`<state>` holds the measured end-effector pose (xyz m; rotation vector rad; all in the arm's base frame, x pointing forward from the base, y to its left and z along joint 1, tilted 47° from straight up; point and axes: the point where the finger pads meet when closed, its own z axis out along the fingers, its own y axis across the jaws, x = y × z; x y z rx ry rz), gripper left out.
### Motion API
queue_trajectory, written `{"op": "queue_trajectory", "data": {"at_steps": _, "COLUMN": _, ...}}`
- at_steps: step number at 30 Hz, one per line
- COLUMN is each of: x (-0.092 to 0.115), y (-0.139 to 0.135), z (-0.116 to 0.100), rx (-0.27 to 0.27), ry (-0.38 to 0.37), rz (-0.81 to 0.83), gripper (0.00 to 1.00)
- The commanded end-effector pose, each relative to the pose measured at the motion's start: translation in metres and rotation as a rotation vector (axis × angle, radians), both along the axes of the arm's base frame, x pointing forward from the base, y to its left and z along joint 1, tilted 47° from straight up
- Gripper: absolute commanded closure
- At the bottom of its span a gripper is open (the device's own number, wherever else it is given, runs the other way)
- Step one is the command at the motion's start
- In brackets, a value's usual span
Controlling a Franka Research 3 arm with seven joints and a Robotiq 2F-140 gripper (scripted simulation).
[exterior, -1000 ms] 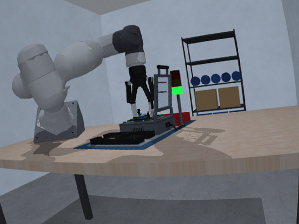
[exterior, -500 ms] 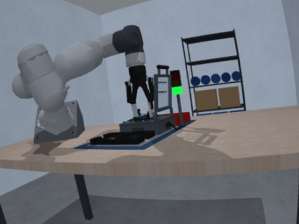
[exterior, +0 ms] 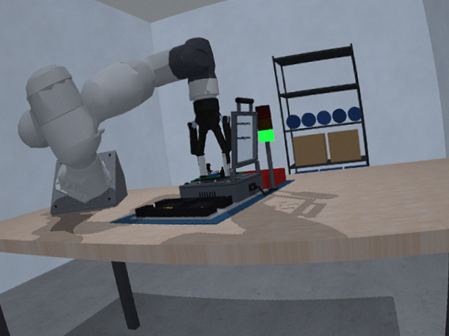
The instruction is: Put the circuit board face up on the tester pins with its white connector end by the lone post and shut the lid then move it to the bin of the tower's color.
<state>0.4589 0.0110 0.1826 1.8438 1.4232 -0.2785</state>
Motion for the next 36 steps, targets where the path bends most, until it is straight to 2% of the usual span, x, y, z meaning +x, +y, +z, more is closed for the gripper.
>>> {"op": "queue_trajectory", "data": {"at_steps": 1, "x": 0.0, "y": 0.0006, "z": -0.0009, "rx": 0.001, "ry": 0.003, "rz": 0.005, "gripper": 0.49}}
{"op": "queue_trajectory", "data": {"at_steps": 36, "x": -0.001, "y": 0.0025, "z": 0.0012, "rx": 0.001, "ry": 0.003, "rz": 0.005, "gripper": 0.49}}
